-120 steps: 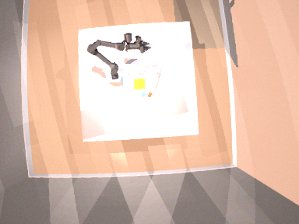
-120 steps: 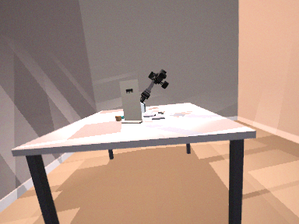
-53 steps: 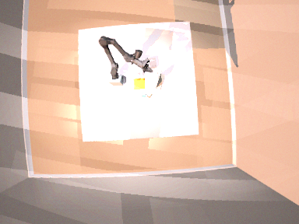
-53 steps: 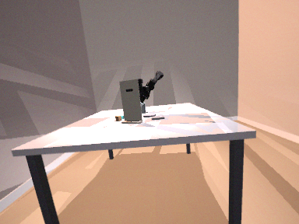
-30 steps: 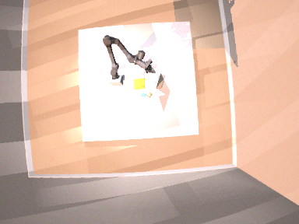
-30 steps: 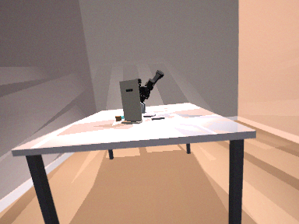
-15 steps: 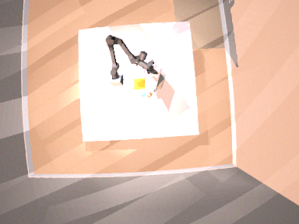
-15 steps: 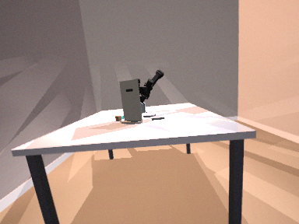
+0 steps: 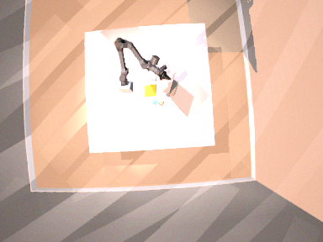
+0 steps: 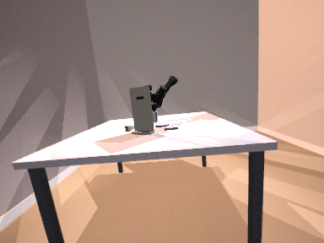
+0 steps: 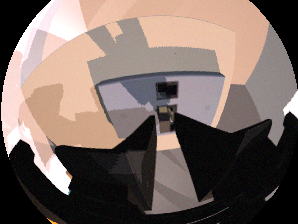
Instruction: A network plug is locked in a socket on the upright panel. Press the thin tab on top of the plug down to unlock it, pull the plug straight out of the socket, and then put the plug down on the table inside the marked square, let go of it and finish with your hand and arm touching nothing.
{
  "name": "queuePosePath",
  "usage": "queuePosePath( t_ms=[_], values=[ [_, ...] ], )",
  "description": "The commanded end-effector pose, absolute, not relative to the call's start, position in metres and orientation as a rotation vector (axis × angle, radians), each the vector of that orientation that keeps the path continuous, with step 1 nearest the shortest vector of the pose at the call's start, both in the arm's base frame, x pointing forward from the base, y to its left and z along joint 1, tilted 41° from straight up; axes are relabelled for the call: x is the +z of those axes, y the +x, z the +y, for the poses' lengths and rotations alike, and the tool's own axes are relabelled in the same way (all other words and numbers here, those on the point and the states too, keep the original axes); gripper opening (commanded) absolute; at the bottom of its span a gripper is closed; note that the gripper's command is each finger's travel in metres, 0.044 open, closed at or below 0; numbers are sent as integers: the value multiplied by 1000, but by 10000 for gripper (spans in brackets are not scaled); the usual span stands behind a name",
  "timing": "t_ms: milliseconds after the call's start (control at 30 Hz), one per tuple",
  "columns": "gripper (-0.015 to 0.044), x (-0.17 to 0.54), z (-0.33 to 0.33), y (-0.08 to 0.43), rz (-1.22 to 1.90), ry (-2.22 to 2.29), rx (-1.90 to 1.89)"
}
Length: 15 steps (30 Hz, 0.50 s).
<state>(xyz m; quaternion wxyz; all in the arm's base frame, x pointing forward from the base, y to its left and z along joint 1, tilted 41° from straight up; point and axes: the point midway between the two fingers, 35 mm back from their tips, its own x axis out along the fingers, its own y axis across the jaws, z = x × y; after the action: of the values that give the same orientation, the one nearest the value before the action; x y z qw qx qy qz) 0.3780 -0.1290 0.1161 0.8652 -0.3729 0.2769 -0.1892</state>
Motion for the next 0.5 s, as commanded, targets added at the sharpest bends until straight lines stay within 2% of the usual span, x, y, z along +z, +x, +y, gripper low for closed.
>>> queuePosePath(
  t_ms=[0, 267, 467],
  values=[
    [56, 117, -128, 379, 576, -786, -392],
    [3, 117, -128, 379, 576, -786, -392],
    [0, 117, -128, 379, 576, -786, -392]
  ],
)
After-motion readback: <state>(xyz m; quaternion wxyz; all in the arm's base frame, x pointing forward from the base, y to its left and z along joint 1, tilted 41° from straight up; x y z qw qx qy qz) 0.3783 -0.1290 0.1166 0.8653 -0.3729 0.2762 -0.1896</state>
